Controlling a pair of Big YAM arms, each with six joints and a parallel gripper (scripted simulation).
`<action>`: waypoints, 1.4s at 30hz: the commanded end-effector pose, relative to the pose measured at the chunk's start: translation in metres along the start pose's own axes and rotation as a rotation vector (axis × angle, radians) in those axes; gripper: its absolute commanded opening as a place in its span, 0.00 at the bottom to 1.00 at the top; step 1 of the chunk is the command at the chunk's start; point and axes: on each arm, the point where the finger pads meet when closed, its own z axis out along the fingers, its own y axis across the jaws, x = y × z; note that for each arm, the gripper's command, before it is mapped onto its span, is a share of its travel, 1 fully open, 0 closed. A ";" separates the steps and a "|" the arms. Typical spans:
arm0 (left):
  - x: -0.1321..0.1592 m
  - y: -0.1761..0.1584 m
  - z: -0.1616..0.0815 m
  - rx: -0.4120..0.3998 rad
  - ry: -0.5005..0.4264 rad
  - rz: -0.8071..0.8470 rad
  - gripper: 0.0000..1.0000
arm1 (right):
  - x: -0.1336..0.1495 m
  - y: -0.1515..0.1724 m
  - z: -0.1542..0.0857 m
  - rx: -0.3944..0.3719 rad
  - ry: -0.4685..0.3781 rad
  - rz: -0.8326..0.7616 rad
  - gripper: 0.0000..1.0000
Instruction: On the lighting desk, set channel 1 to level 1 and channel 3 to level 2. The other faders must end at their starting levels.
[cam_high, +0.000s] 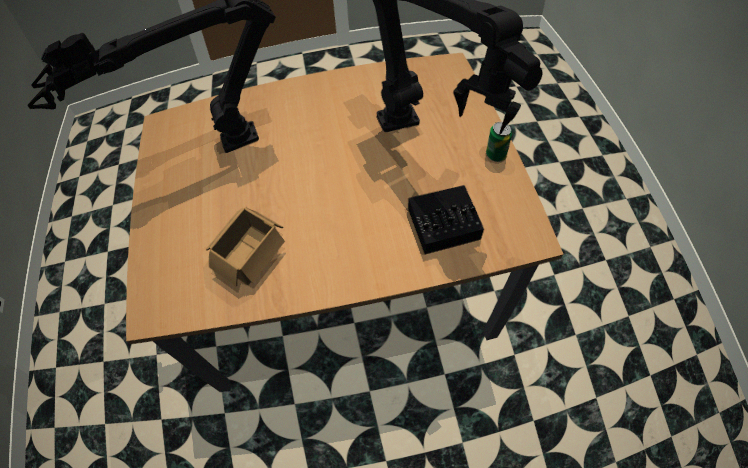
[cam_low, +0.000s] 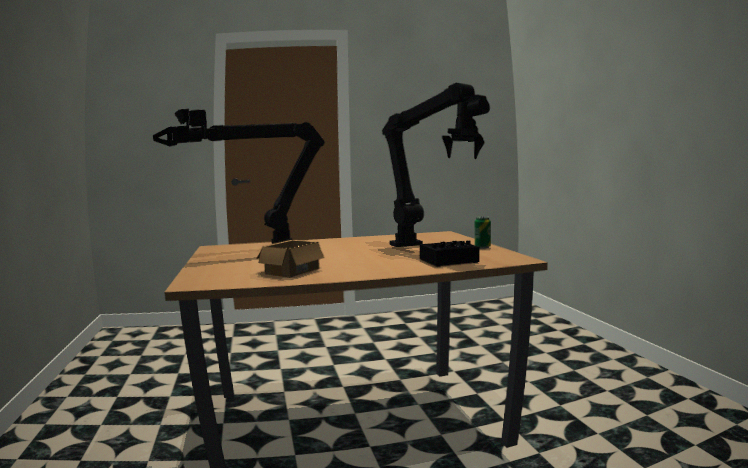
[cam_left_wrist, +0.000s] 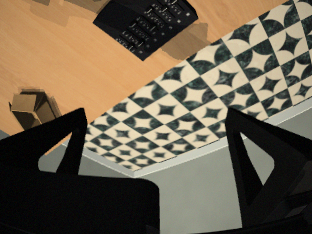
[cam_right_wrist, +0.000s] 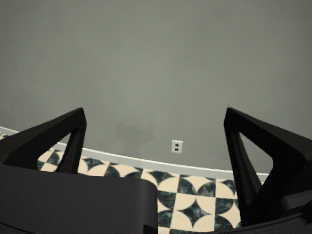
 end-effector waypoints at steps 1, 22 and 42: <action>0.006 -0.001 -0.003 0.002 -0.001 0.005 1.00 | -0.024 -0.003 -0.001 0.003 -0.059 0.008 1.00; 0.006 -0.001 -0.003 0.002 -0.001 0.005 1.00 | -0.024 -0.003 -0.001 0.003 -0.059 0.008 1.00; 0.007 -0.002 0.021 -0.012 -0.027 0.199 1.00 | -0.024 -0.003 -0.001 0.003 -0.059 0.008 1.00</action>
